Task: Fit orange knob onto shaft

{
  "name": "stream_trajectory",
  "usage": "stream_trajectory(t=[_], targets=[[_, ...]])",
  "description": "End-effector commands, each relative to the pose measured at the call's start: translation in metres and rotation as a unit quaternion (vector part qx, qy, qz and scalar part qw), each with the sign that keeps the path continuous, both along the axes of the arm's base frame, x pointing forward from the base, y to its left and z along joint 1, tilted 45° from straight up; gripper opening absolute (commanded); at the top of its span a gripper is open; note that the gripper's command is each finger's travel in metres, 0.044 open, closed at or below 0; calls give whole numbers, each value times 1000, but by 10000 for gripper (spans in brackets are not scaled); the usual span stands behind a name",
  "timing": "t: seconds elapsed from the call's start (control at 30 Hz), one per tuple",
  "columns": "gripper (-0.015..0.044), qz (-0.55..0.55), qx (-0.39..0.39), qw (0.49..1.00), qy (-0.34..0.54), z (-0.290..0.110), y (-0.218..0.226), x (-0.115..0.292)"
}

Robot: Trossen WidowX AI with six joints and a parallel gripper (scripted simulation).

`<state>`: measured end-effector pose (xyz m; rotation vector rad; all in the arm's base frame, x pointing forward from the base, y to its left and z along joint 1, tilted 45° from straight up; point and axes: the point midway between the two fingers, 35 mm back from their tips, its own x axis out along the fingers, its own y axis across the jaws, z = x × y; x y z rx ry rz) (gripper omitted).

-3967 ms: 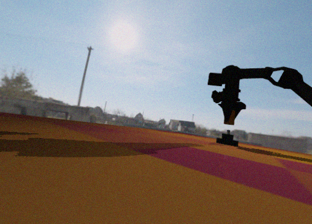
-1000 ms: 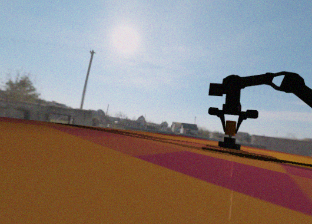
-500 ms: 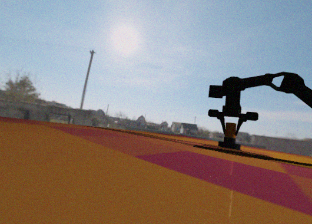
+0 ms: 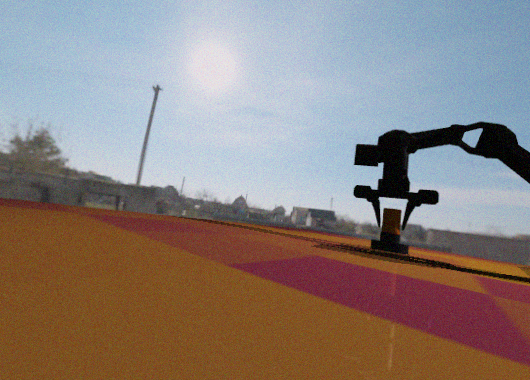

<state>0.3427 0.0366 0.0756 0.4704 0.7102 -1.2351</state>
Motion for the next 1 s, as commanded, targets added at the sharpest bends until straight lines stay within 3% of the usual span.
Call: stream_trajectory(t=[0.0,0.13,0.4,0.73,0.97], targets=[[341,0,0,1000,0,0,0,0],[440,0,0,1000,0,0,0,0],[440,1,1,1000,0,3,4,0],[440,0,1,1000,1,66,65,-12],[440,0,1,1000,1,67,66,-13]])
